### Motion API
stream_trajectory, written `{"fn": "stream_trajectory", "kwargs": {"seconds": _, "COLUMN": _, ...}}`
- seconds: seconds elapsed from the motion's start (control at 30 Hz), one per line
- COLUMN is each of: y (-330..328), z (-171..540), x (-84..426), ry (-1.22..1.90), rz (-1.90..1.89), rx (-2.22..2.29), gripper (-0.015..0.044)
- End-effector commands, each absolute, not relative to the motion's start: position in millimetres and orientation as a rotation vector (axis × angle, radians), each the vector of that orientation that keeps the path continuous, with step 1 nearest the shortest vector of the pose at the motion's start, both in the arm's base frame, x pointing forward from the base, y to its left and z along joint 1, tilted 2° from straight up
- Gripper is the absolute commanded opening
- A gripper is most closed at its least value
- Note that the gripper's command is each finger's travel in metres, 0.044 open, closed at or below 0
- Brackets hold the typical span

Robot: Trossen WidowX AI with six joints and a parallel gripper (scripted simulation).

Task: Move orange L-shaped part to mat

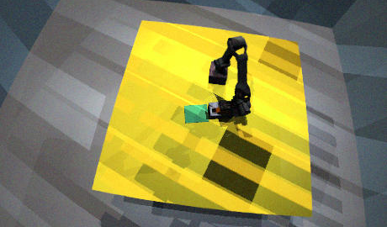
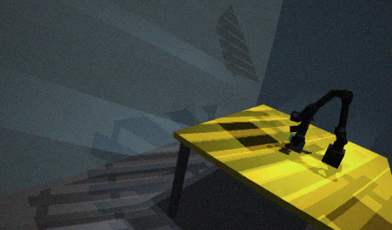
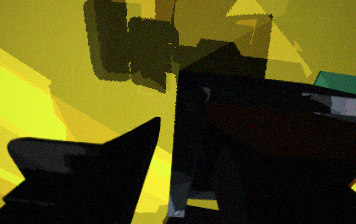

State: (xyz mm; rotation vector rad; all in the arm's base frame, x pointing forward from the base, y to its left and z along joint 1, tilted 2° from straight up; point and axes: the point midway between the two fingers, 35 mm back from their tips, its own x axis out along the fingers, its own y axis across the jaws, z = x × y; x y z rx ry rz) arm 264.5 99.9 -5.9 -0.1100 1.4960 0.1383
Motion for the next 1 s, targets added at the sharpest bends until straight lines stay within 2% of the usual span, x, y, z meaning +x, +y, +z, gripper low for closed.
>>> {"fn": "stream_trajectory", "kwargs": {"seconds": 0.0, "y": 106, "z": 1, "x": 263, "ry": 1.495, "rz": 0.137, "rx": -0.111, "gripper": 0.0180}}
{"fn": "stream_trajectory", "kwargs": {"seconds": 0.17, "y": 107, "z": 12, "x": 264, "ry": 1.496, "rz": 0.137, "rx": -0.112, "gripper": 0.0180}}
{"fn": "stream_trajectory", "kwargs": {"seconds": 0.4, "y": 94, "z": 95, "x": 259, "ry": 1.496, "rz": 0.136, "rx": -0.113, "gripper": 0.0180}}
{"fn": "stream_trajectory", "kwargs": {"seconds": 0.97, "y": 95, "z": 101, "x": 262, "ry": 1.475, "rz": 0.135, "rx": -0.106, "gripper": 0.0180}}
